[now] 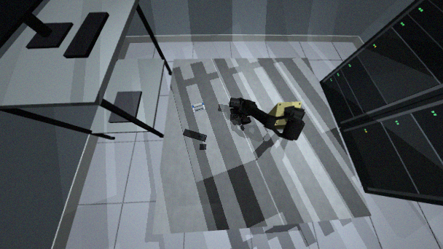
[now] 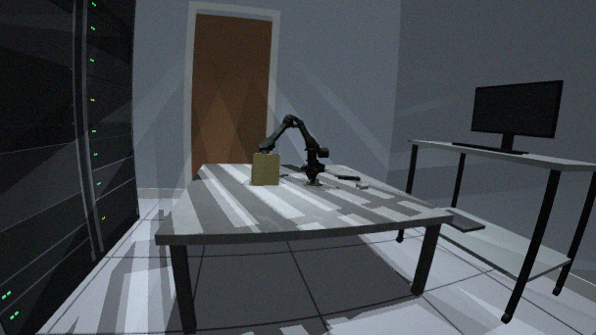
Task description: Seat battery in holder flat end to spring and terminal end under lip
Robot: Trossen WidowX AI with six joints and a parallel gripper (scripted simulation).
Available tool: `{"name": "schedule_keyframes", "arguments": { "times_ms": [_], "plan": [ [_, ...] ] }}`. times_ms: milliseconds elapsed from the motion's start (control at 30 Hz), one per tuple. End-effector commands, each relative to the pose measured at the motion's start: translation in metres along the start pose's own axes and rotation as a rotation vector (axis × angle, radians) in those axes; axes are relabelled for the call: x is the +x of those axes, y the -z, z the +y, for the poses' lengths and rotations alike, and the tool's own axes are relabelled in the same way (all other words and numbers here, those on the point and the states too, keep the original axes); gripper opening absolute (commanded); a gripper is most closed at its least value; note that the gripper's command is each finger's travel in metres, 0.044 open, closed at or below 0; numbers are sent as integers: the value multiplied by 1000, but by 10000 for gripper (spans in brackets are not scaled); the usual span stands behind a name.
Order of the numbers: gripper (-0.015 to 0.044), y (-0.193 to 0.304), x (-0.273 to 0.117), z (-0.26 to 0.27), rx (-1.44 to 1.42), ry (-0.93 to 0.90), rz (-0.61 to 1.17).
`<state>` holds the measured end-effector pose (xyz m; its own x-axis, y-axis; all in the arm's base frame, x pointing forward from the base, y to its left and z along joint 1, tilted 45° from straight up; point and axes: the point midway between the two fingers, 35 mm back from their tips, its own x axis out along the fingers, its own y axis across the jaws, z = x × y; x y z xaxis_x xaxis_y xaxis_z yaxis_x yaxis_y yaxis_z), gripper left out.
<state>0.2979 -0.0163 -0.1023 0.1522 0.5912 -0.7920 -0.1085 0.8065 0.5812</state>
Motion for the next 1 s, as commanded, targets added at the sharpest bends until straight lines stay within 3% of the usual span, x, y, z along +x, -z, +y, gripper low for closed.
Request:
{"name": "schedule_keyframes", "arguments": {
  "times_ms": [0,967],
  "plan": [
    [86,8,6,4,2,-6,60],
    [86,5,7,7,-2,12,129]
  ]
}}
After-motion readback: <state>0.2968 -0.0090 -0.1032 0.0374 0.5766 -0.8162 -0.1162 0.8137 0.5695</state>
